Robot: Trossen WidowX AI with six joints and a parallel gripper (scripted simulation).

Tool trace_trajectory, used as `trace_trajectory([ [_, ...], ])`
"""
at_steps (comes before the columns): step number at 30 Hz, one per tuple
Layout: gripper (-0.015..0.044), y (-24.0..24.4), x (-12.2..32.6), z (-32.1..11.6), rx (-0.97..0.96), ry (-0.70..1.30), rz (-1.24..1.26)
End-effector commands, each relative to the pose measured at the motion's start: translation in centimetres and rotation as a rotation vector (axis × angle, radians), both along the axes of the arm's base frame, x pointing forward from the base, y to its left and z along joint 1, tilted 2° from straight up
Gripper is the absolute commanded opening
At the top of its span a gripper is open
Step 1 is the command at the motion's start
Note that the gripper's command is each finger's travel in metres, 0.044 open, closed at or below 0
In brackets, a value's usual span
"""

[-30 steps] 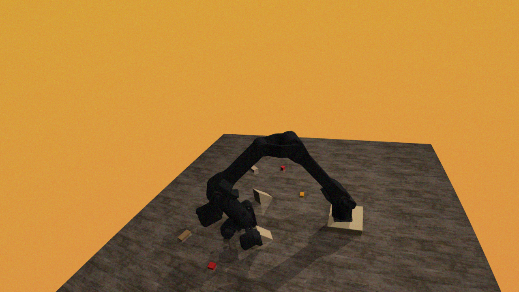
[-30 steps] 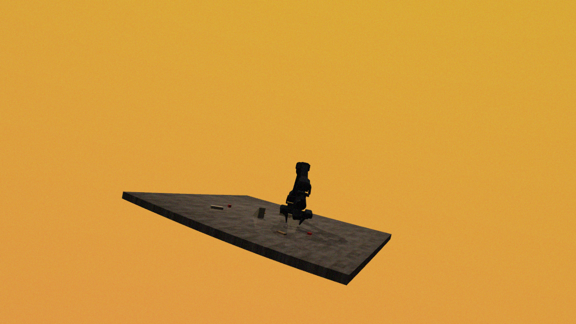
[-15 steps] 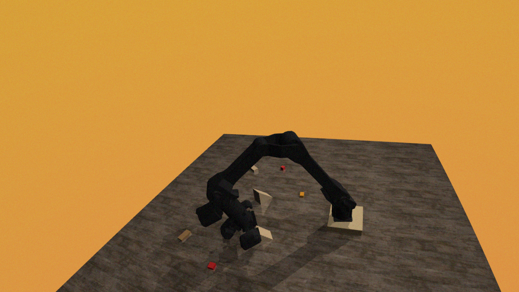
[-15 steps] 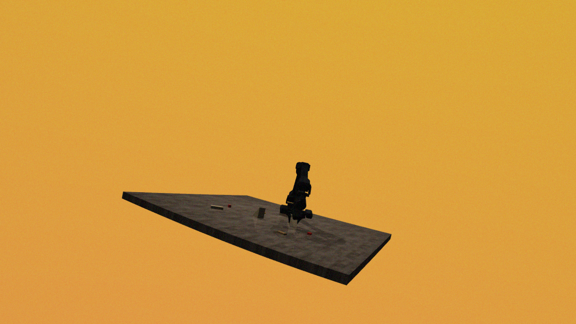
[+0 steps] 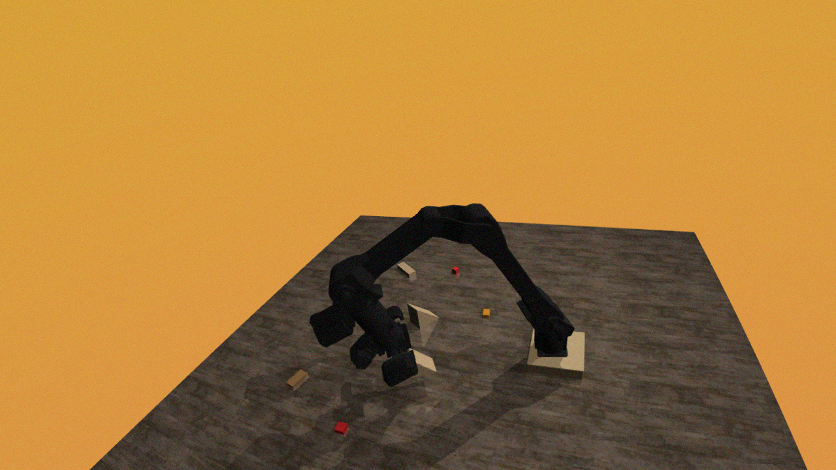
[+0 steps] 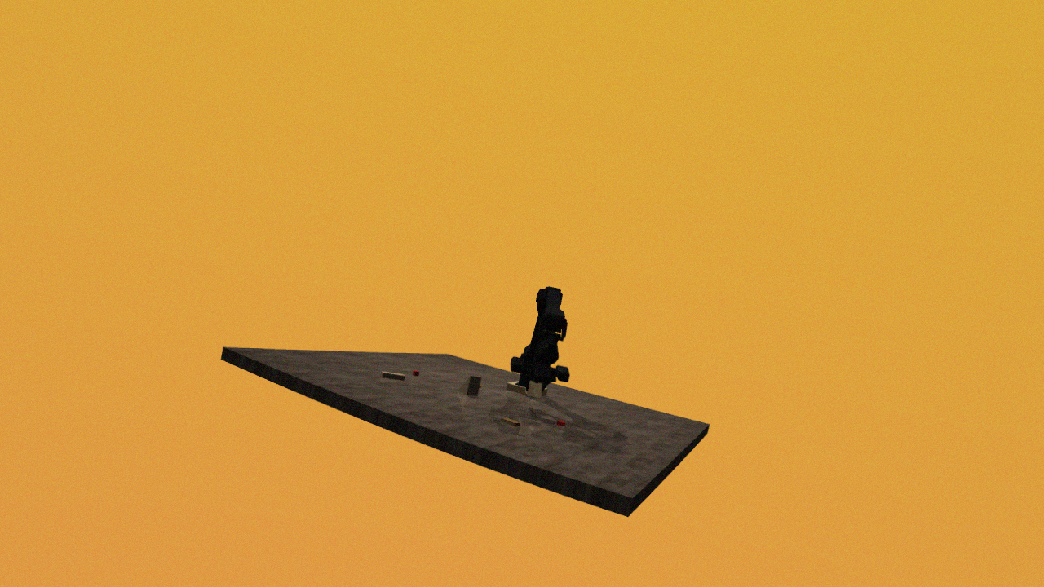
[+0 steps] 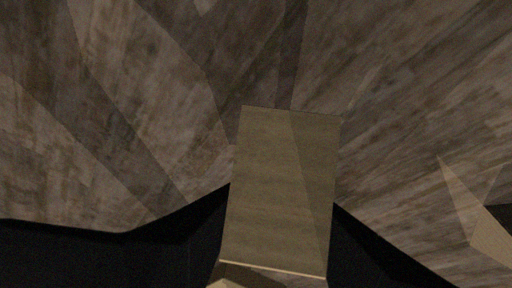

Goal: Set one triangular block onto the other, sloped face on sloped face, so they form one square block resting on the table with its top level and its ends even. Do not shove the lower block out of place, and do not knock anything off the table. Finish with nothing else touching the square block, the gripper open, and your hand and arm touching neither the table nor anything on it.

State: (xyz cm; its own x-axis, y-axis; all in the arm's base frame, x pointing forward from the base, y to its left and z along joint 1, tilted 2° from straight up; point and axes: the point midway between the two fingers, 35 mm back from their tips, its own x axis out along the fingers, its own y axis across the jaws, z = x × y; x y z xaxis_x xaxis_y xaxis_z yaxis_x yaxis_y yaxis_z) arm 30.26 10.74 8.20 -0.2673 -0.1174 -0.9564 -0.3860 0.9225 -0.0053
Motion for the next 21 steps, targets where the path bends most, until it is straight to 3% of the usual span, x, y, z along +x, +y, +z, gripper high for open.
trace_trajectory([
  [1, 0.0000, 0.0, 0.0, 2.4, 0.009, -0.025, 0.002],
  [8, 0.0000, -0.2, -0.6, 5.4, 0.018, -0.047, 0.002],
  [21, 0.0000, -0.4, -0.8, 5.1, 0.094, -0.106, 0.049],
])
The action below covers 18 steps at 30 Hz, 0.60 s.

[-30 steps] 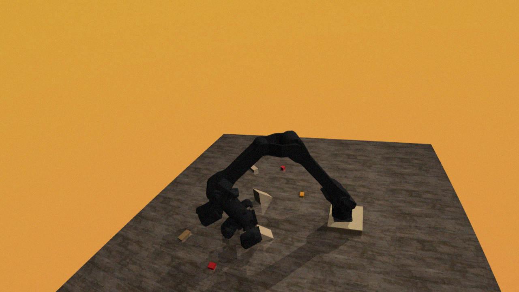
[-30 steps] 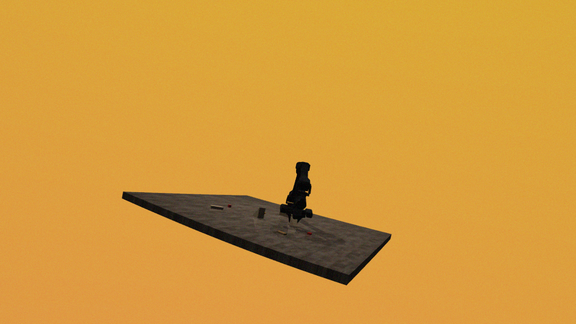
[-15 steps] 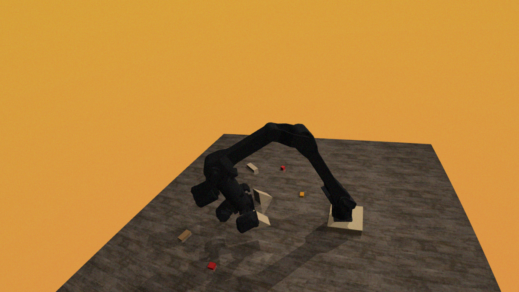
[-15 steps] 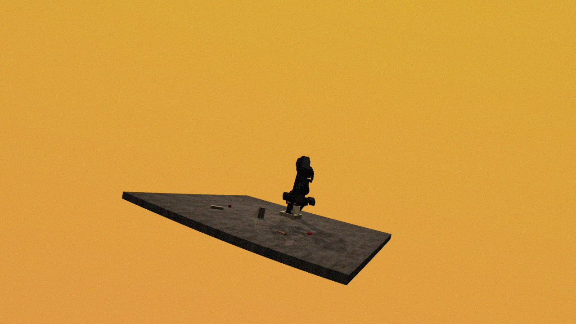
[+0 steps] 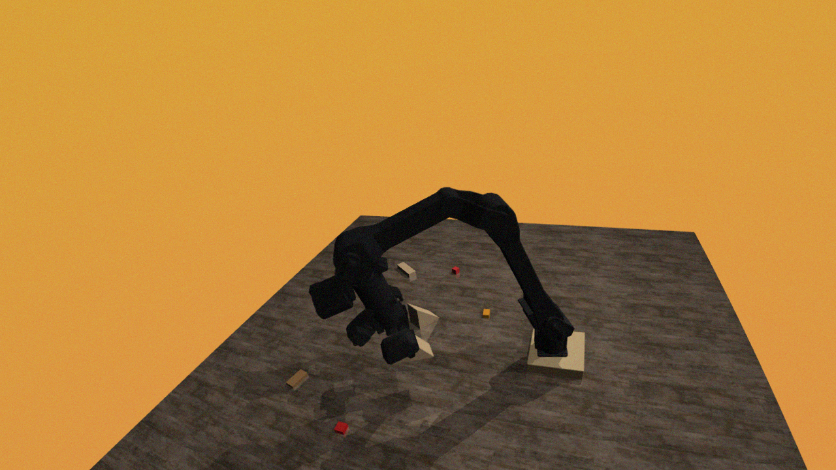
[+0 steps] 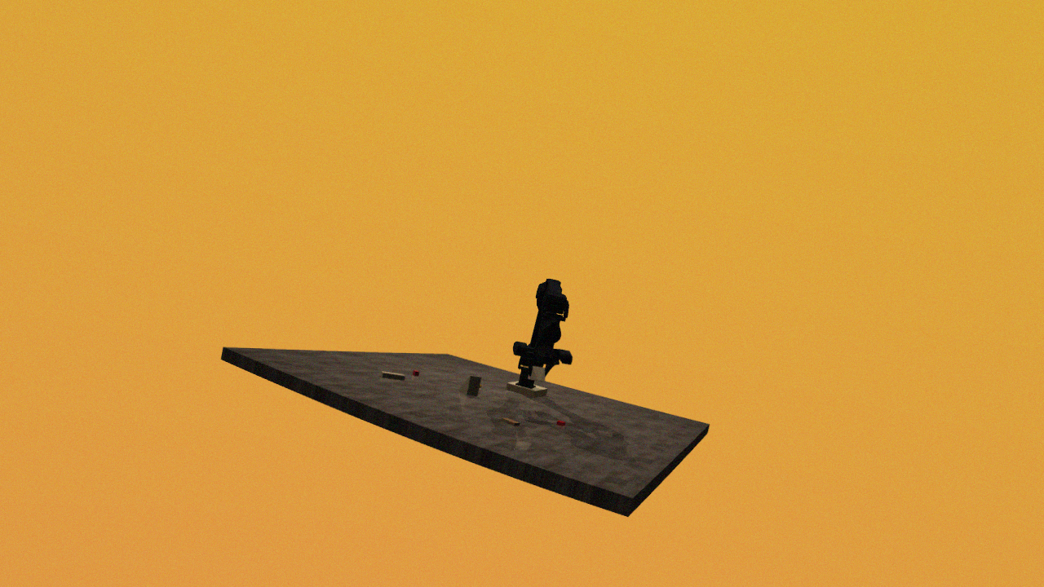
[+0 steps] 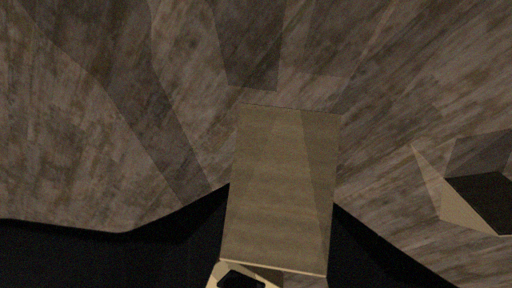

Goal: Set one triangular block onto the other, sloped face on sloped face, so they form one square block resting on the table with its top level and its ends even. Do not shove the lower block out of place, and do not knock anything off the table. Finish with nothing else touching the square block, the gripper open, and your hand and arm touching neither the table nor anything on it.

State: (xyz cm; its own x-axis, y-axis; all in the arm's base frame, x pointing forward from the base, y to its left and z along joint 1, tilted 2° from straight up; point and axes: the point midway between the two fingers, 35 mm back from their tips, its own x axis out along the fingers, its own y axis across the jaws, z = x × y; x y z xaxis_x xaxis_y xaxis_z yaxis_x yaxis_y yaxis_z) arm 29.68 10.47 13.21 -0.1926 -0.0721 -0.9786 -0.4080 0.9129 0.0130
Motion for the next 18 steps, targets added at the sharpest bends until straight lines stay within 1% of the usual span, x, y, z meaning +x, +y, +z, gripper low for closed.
trace_trajectory([
  [1, 0.0000, -0.16, -0.24, 0.05, 0.054, -0.044, 0.036],
  [18, 0.0000, -0.68, -0.76, -0.04, 0.245, -0.279, 0.219],
])
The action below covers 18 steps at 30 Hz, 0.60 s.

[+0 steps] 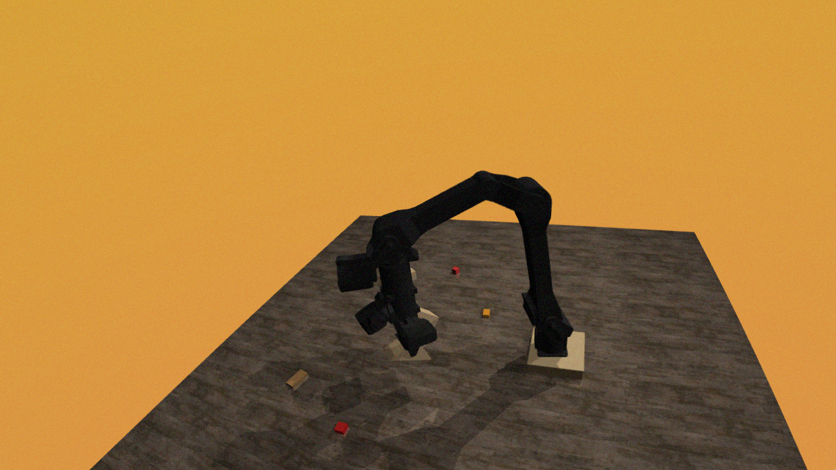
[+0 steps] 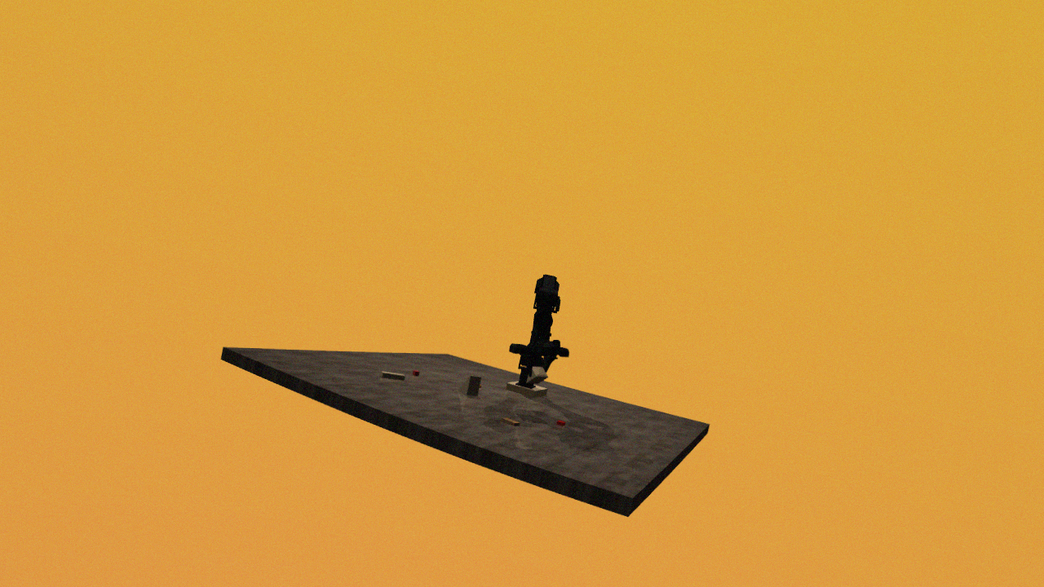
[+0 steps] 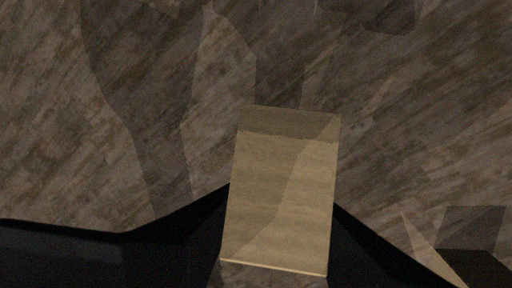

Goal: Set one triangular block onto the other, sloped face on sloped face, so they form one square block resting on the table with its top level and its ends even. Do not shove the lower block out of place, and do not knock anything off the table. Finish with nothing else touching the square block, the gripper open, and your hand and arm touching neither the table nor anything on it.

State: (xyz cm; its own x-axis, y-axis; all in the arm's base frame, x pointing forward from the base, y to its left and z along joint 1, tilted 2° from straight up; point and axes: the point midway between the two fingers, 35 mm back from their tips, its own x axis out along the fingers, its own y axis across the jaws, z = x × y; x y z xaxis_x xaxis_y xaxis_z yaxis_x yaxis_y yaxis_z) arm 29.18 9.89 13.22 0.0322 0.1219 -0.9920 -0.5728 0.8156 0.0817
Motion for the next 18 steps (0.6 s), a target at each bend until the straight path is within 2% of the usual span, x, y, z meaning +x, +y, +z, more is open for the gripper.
trace_trajectory([
  [1, 0.0000, -0.12, -0.30, -0.05, 0.045, -0.066, 0.053],
  [18, 0.0000, -0.59, -1.08, -0.08, 0.148, -0.330, 0.236],
])
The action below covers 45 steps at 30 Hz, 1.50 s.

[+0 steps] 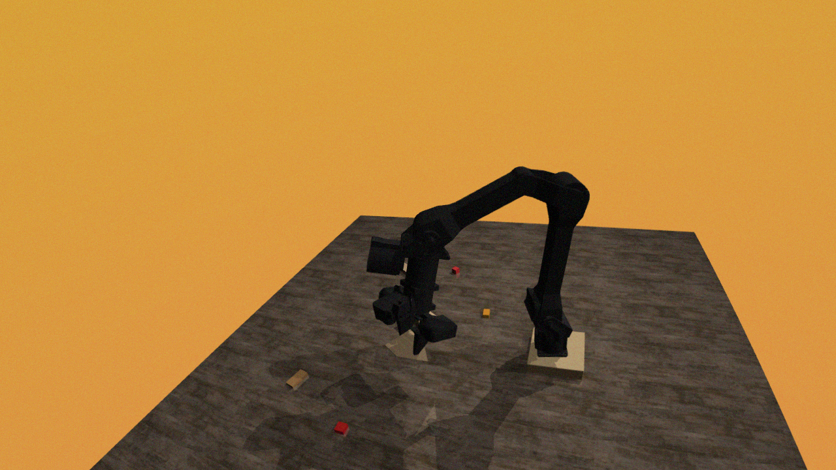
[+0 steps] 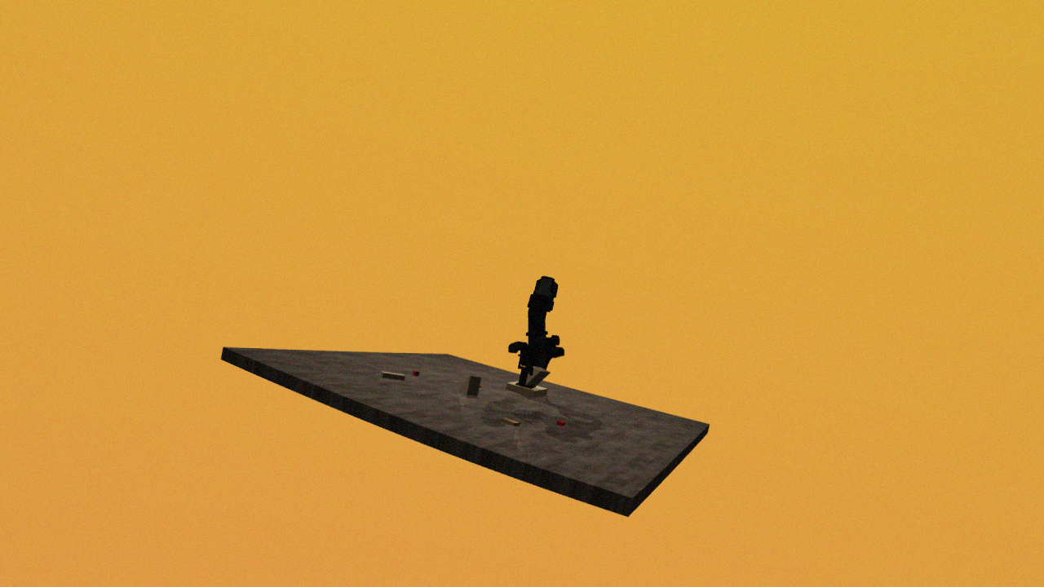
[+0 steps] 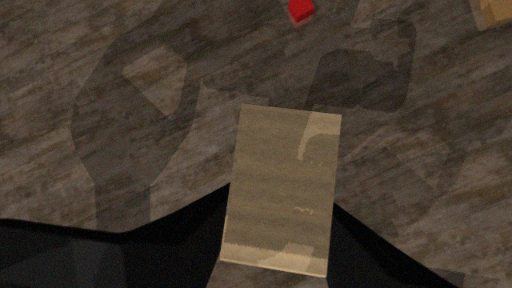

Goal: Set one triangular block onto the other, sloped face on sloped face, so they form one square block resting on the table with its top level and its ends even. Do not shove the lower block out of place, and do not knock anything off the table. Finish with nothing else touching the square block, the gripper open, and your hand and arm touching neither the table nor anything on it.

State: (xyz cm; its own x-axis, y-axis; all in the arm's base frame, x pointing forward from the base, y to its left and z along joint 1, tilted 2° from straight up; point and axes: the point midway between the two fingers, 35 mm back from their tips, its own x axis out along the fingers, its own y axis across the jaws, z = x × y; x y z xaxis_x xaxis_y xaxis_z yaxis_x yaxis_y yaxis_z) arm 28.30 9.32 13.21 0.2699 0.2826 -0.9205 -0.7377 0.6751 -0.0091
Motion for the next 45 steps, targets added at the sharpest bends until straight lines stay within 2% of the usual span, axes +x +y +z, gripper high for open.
trace_trajectory([
  [1, 0.0000, 0.0, -0.2, -0.1, 0.014, -0.041, 0.031],
  [6, 0.0000, -0.7, 0.0, 0.1, 0.009, -0.040, 0.030],
  [25, 0.0000, -9.5, 1.7, 1.8, -0.035, -0.017, 0.030],
  [45, 0.0000, -19.0, 0.5, 3.7, -0.033, -0.011, 0.035],
])
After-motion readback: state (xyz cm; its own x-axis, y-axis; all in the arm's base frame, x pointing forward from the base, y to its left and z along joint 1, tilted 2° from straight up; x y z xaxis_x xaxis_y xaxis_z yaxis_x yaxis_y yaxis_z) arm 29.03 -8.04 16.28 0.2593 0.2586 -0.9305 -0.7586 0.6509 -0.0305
